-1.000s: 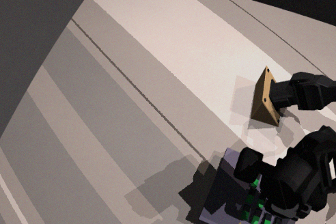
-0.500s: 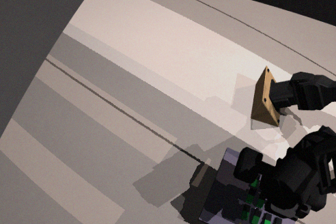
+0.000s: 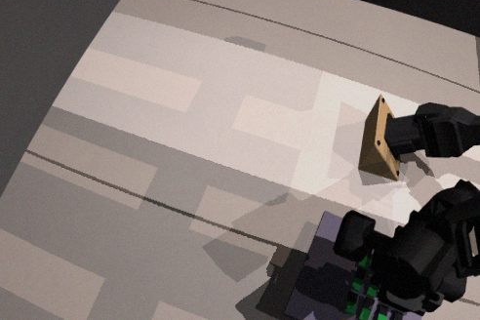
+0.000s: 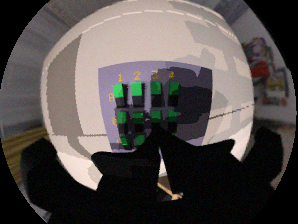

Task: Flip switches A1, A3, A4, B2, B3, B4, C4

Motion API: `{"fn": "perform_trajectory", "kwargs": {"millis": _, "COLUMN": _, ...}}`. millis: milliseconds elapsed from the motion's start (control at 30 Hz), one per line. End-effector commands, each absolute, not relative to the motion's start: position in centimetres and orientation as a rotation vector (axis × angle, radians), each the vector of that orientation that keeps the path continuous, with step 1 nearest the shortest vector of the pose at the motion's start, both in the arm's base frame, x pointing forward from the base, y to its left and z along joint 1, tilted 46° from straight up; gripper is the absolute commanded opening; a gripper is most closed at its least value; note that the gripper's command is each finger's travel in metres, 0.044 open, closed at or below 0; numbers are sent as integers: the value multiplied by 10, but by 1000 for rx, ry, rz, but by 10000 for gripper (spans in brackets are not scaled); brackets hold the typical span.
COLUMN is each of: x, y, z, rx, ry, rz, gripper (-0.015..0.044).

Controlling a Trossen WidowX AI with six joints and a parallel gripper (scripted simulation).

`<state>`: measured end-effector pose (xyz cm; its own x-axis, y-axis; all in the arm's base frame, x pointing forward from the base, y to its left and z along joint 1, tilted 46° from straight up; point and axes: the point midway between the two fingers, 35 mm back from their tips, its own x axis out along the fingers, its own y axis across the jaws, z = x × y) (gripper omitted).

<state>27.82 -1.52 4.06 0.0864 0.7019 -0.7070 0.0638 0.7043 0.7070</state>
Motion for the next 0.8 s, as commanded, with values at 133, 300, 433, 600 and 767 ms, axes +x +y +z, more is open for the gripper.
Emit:
{"fn": "perform_trajectory", "kwargs": {"millis": 133, "x": 277, "y": -13, "z": 39, "rx": 691, "ry": 1428, "rz": 535, "gripper": 0}}
{"fn": "perform_trajectory", "kwargs": {"millis": 300, "x": 278, "y": -12, "z": 39, "rx": 691, "ry": 1428, "rz": 535, "gripper": 0}}
{"fn": "perform_trajectory", "kwargs": {"millis": 433, "x": 278, "y": -12, "z": 39, "rx": 691, "ry": 1428, "rz": 535, "gripper": 0}}
{"fn": "perform_trajectory", "kwargs": {"millis": 600, "x": 278, "y": -11, "z": 38, "rx": 691, "ry": 1428, "rz": 535, "gripper": 0}}
{"fn": "perform_trajectory", "kwargs": {"millis": 767, "x": 278, "y": -11, "z": 38, "rx": 691, "ry": 1428, "rz": 535, "gripper": 0}}
